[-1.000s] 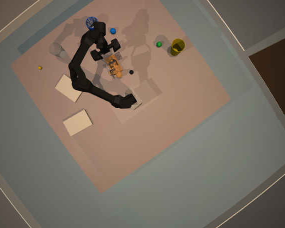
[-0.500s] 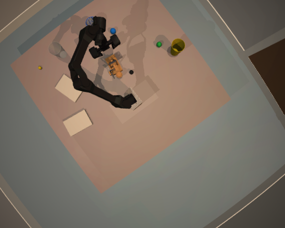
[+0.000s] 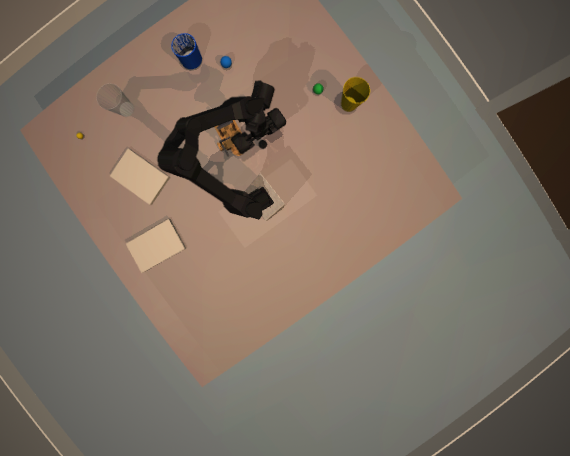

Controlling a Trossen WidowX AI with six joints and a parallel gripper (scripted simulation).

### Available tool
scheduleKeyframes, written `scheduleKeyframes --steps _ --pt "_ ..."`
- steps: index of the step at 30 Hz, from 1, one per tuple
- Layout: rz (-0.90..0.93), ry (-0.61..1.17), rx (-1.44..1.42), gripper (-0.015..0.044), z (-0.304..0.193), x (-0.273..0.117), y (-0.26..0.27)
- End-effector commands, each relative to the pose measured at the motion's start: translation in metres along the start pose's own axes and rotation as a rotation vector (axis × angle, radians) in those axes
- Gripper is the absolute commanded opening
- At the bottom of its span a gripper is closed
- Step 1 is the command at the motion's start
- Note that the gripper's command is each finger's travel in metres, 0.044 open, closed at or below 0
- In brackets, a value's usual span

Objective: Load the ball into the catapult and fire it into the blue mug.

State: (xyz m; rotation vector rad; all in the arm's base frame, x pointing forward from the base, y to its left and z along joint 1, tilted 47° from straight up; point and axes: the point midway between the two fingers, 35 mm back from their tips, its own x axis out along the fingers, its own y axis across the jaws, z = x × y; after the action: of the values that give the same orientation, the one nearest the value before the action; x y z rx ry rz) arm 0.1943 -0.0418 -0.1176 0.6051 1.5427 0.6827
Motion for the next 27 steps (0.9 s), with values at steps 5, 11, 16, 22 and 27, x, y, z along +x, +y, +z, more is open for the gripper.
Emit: scheduleKeyframes --steps 5,11,16,22,27 --pt "-0.009 -0.008 -0.024 0.03 -0.009 0.01 -0.001" --pt "-0.009 -0.008 -0.024 0.03 -0.009 0.021 0.0" --pt "-0.009 -0.008 -0.024 0.03 -0.008 0.029 -0.001" --pt "-0.009 -0.008 -0.024 0.03 -0.008 0.038 -0.001" --pt "-0.008 -0.008 -0.024 0.03 -0.008 0.046 0.0"
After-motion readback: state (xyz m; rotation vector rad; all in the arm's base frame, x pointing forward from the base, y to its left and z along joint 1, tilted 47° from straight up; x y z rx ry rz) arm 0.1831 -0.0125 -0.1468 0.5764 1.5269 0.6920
